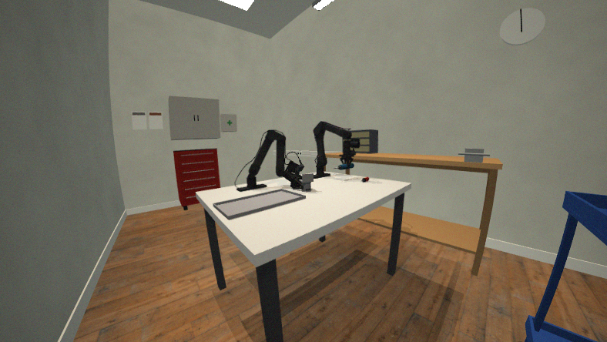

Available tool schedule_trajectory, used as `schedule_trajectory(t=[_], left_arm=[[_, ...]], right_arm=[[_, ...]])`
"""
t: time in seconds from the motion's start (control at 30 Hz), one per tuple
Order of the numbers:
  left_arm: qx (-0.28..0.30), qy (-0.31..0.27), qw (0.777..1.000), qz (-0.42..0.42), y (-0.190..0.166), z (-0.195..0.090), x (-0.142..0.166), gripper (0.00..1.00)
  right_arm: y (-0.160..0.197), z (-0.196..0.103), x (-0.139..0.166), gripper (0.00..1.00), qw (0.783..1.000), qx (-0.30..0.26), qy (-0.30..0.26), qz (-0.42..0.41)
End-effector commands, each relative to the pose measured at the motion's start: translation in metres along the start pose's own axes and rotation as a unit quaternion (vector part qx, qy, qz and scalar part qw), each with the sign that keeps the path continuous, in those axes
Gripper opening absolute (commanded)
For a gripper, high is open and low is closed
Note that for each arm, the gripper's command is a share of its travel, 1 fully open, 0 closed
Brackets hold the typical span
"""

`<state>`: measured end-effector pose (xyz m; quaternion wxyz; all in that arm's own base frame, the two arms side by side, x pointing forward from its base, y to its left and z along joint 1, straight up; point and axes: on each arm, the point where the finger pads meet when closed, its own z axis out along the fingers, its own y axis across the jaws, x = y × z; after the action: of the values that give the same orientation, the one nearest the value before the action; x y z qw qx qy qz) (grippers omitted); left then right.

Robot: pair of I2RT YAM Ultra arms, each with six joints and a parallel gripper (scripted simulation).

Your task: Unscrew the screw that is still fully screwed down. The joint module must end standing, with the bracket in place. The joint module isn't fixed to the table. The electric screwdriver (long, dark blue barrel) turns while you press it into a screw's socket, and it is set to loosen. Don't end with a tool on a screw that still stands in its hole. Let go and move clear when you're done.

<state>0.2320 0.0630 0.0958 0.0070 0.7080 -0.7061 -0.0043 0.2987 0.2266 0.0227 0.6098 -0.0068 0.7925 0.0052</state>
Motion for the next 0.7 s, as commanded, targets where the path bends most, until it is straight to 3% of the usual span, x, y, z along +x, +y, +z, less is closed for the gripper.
schedule_trajectory(t=[0.0, 0.67], left_arm=[[0.023, -0.014, 1.0, 0.001, -0.0036, -0.0263, -0.0039, 0.42], [0.026, -0.014, 1.0, 0.001, -0.0033, -0.034, -0.0041, 0.42]], right_arm=[[0.0017, 0.0004, -0.0052, 0.59, 1.0, -0.001, -0.006, 0.01], [0.0017, 0.0004, -0.0052, 0.59, 1.0, -0.001, -0.006, 0.01]])
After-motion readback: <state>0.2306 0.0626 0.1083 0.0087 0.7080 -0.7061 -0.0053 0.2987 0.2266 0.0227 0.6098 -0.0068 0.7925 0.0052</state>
